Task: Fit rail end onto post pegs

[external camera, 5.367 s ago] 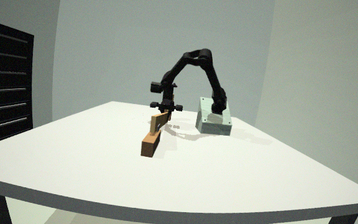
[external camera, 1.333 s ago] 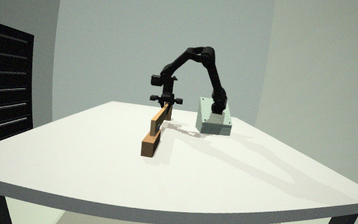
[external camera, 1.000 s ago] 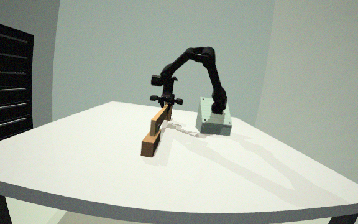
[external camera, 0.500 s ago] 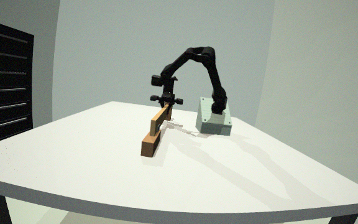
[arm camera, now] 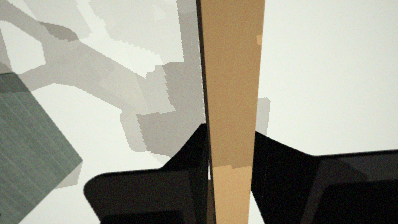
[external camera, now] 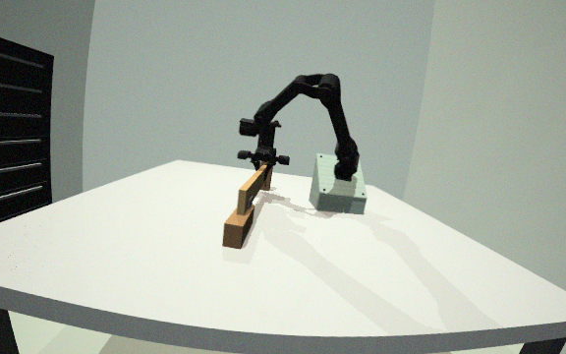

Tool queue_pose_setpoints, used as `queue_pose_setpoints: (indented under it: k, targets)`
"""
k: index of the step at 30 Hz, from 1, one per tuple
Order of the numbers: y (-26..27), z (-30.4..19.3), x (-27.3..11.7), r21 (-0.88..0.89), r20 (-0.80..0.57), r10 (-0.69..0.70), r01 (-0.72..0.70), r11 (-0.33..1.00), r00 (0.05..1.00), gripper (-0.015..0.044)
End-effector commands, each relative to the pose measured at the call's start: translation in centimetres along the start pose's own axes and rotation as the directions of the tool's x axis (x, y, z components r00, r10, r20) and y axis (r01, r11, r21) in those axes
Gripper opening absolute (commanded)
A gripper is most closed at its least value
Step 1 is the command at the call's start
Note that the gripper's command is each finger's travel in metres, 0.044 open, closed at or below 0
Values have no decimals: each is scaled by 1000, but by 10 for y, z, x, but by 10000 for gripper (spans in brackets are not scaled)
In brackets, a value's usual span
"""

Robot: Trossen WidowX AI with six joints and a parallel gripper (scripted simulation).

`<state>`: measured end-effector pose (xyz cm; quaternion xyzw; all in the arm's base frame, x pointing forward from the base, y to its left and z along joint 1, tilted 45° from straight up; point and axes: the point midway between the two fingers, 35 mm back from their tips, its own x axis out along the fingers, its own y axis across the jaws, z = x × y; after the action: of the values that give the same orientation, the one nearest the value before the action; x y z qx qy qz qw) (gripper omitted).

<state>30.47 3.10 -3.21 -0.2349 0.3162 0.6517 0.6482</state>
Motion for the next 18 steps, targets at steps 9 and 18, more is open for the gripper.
queue_pose_setpoints:
  k: [9,18]
  targets:
    - [-3,1,-2,-4,1,-14,14,1000,1000,0]
    - [-2,-1,-2,-4,1,-14,14,1000,1000,0]
